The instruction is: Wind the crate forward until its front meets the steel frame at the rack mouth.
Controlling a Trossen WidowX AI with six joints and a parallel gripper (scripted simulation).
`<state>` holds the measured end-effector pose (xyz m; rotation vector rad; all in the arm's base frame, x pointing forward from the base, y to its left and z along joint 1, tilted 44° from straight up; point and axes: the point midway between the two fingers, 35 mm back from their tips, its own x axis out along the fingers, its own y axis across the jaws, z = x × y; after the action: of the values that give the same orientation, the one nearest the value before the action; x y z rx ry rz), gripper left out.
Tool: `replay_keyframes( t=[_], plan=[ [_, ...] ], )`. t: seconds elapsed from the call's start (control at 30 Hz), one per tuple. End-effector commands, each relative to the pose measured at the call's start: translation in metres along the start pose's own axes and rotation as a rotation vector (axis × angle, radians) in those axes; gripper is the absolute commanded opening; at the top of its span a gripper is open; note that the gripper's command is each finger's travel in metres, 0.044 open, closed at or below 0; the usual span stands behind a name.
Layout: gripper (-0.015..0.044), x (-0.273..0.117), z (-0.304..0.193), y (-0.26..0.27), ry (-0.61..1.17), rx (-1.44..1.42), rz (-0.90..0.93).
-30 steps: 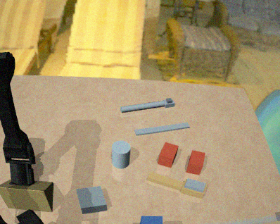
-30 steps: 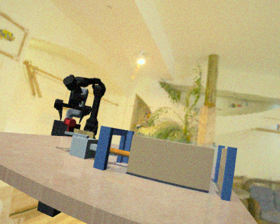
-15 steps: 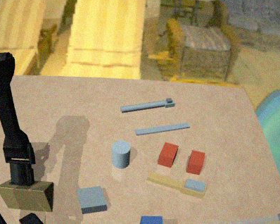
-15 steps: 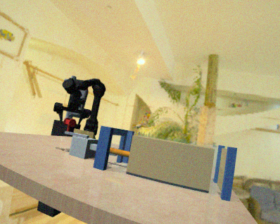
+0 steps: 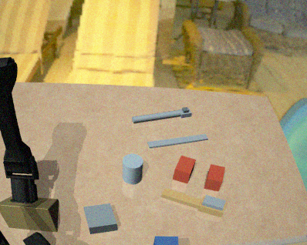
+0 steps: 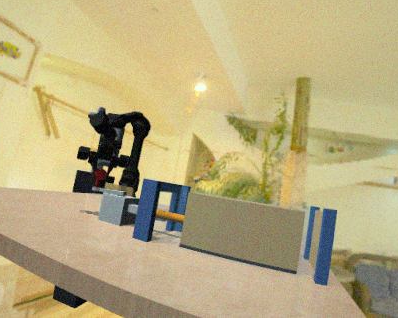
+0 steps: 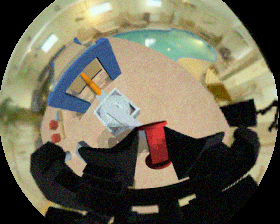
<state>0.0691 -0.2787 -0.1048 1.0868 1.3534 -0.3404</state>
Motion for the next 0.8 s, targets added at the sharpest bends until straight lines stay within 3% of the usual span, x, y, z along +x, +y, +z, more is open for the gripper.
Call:
replay_keyframes(
  t=[0.0, 0.2, 0.77],
  plan=[
    [0.013, -0.0016, -0.0015, -0.0053, 0.001, 0.009, -0.015],
    [0.0, -0.0016, -0.0015, -0.0053, 0.001, 0.009, -0.015],
    [0.0, -0.0016, -0.0015, -0.0053, 0.001, 0.009, -0.015]
  ],
)
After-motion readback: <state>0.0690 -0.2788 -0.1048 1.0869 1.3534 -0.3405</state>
